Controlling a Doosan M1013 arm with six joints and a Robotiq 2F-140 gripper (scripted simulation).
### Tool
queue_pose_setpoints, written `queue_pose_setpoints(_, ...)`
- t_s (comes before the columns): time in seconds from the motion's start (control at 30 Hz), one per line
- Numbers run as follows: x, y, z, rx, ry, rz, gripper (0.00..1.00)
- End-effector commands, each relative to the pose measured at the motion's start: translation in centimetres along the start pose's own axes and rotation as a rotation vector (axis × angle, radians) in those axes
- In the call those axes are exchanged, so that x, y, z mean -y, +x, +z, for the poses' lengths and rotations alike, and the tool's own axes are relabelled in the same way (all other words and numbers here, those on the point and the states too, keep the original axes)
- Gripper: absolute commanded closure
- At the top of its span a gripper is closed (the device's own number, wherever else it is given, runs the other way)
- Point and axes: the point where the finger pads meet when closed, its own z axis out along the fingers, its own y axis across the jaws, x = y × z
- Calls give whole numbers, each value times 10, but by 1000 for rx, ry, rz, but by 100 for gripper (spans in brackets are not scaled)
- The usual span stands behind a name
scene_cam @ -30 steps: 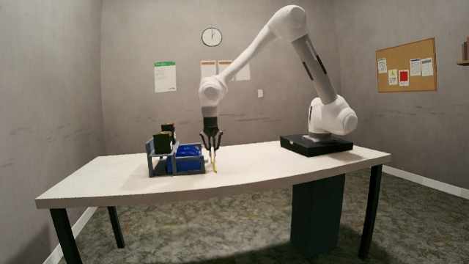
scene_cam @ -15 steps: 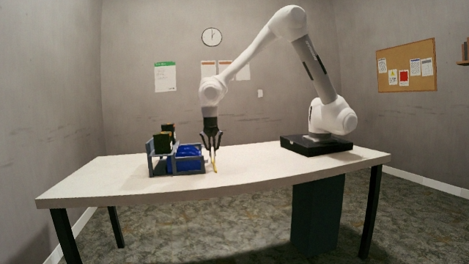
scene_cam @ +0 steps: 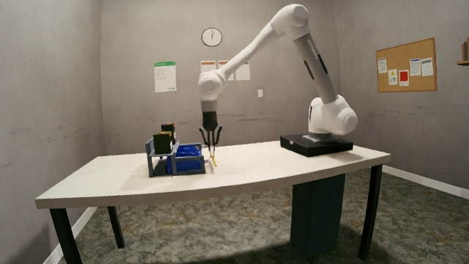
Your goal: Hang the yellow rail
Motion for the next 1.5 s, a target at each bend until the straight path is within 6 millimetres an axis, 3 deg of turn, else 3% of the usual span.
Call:
queue_pose_setpoints(0.0,0,0,0,0,0,0,90)
queue_pose_setpoints(0.1,0,0,0,0,0,0,90)
queue_pose_setpoints(0.27,-4,-1,-45,0,0,0,90)
queue_pose_setpoints(0.67,-4,-1,-45,0,0,0,90)
queue_pose_setpoints(0.83,-6,-1,-72,0,0,0,90)
queue_pose_setpoints(1.23,-6,-1,-72,0,0,0,90)
queue_pose_setpoints(1.47,-5,-1,-63,0,0,0,90)
